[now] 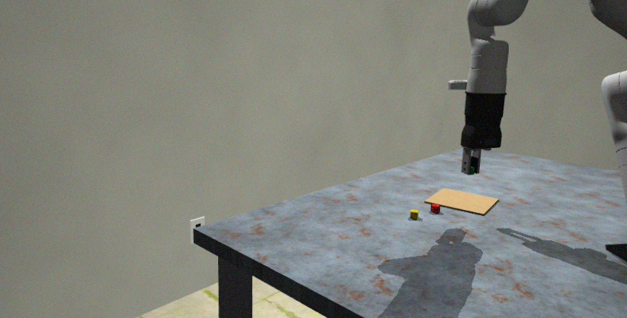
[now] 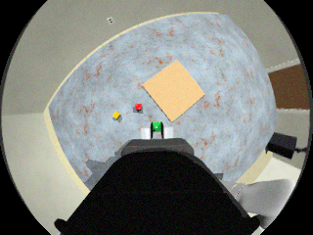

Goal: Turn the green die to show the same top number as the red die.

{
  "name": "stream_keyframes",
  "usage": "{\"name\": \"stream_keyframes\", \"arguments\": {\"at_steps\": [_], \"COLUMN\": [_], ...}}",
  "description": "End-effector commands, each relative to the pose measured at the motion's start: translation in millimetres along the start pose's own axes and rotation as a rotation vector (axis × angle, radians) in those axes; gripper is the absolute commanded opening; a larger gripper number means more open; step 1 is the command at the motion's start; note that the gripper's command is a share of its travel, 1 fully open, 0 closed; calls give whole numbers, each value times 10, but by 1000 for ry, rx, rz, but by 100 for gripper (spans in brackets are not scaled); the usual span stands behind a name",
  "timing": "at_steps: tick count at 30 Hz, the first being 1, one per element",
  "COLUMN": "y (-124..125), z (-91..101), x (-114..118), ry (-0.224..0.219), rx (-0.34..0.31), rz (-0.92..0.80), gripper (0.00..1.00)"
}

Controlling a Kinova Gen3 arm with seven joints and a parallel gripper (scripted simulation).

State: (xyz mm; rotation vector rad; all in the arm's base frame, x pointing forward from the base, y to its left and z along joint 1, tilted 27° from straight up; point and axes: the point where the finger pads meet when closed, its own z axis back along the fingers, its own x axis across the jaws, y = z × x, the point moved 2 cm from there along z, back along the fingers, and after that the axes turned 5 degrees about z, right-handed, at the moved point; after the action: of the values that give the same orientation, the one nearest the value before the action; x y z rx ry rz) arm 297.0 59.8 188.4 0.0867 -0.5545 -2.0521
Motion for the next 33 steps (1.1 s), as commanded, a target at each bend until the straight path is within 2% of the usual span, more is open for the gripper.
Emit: {"name": "stream_keyframes", "arguments": {"at_steps": [1, 8, 21, 23, 33], "y": [46, 154, 508, 508, 748], "z": [1, -5, -23, -23, -28], "x": [12, 70, 300, 300, 471], "ry": [1, 0, -3, -3, -1], "rx": [0, -4, -8, -8, -4], "rz": [-58, -243, -907, -907, -1394], "gripper": [34, 34, 34, 34, 34]}}
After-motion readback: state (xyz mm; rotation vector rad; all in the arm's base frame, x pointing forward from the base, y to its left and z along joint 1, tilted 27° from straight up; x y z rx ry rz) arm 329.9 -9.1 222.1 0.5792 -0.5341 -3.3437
